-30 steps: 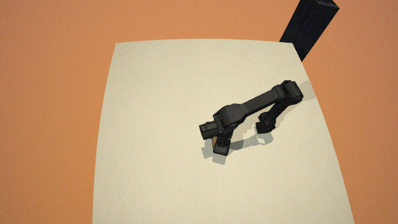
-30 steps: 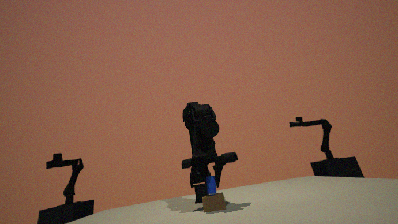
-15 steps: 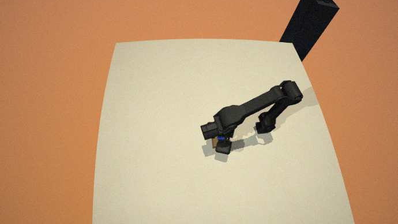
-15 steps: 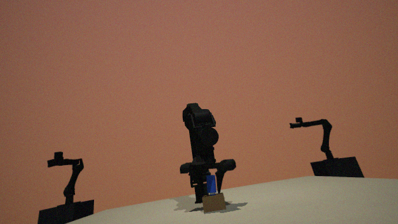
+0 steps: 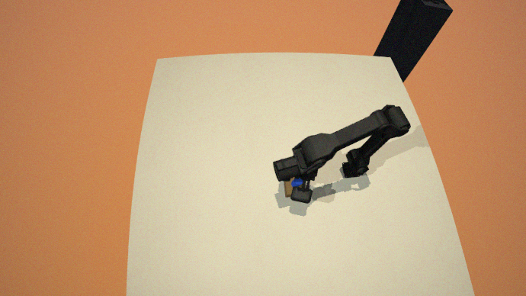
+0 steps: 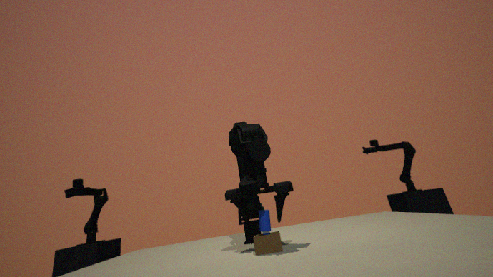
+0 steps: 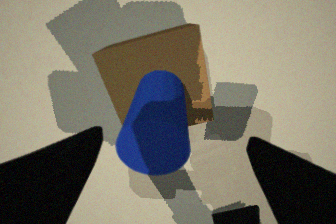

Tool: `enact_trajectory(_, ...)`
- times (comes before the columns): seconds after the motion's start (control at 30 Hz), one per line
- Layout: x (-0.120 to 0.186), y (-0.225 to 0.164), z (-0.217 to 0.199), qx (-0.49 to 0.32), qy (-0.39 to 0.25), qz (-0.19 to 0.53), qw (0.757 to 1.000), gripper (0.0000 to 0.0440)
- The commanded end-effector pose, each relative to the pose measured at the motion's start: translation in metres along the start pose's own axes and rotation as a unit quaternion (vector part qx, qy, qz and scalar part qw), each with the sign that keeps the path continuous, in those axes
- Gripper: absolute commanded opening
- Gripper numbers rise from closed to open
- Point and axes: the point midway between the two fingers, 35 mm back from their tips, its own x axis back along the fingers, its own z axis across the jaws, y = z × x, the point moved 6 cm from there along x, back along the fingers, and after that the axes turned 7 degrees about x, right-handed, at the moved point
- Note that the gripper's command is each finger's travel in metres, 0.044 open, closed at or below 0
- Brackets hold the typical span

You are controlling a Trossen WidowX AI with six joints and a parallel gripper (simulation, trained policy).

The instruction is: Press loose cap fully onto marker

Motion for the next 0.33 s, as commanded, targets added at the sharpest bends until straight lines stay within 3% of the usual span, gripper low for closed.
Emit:
enact_trajectory(0.0, 0.011, 0.001, 0.0, 0.003, 0.006, -0.014, 1.0, 0.044)
enact_trajectory(0.3, 0.031, 0.0, -0.001, 0.009, 0.019, -0.041, 0.999, 0.044)
